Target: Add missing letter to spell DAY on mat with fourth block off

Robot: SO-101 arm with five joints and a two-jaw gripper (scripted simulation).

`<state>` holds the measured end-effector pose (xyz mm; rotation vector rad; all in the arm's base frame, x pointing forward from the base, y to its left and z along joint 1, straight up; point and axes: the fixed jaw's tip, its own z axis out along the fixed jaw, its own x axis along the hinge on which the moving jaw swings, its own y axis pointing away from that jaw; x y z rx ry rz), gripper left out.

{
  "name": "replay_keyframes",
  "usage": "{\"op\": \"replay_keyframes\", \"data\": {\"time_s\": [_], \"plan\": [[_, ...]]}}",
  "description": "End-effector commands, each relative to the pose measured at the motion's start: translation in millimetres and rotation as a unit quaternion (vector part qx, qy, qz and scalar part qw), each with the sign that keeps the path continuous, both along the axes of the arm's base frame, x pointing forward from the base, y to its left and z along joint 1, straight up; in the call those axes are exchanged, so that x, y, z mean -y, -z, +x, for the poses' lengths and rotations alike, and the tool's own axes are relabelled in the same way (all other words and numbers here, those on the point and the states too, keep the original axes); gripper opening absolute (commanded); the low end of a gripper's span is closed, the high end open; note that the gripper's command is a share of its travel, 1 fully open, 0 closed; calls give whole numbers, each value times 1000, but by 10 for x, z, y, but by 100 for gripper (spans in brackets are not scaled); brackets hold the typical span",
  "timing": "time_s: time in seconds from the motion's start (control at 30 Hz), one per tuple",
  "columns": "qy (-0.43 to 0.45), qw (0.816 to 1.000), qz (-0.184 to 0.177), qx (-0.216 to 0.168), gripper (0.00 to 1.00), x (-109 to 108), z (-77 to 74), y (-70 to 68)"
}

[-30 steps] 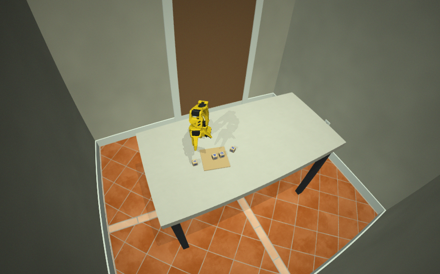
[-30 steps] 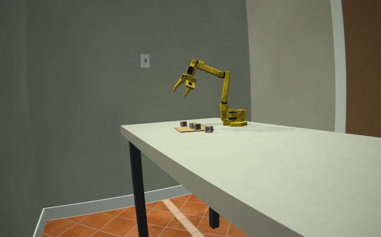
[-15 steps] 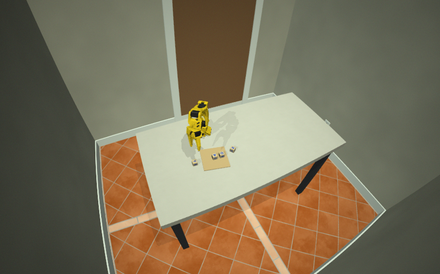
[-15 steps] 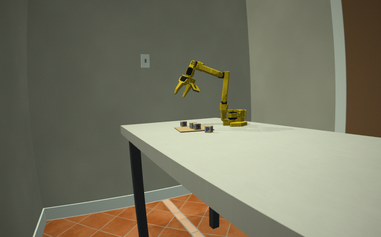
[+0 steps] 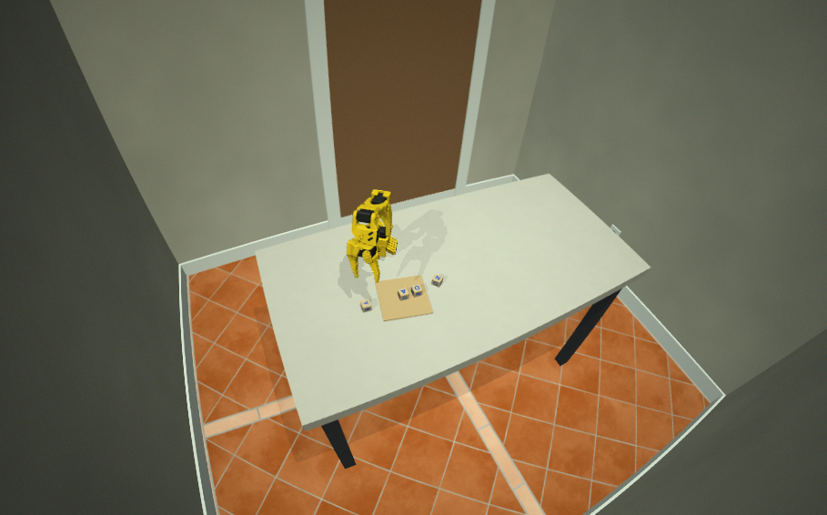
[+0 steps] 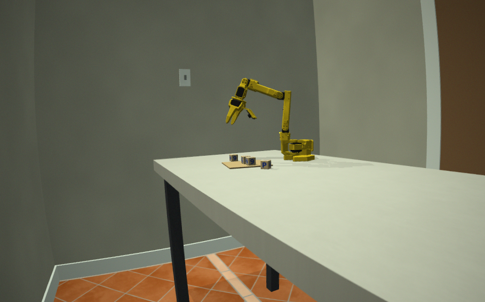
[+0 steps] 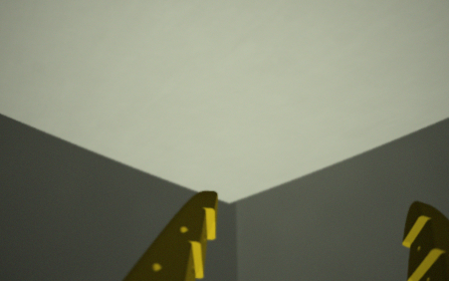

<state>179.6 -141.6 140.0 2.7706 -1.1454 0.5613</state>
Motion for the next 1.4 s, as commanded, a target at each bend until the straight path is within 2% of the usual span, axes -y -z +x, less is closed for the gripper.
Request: {"op": "replay_keyframes", "data": {"time_s": [0.0,0.23,0.7,1.37], "plan": [[-55,996,-62,35,32,62,34,-239],[-116,989,-85,16,32,81,42,-234],[-241,961,-131,-26,32,118,58,-223],[-303,939,-153,-46,32,134,68,-217]]}}
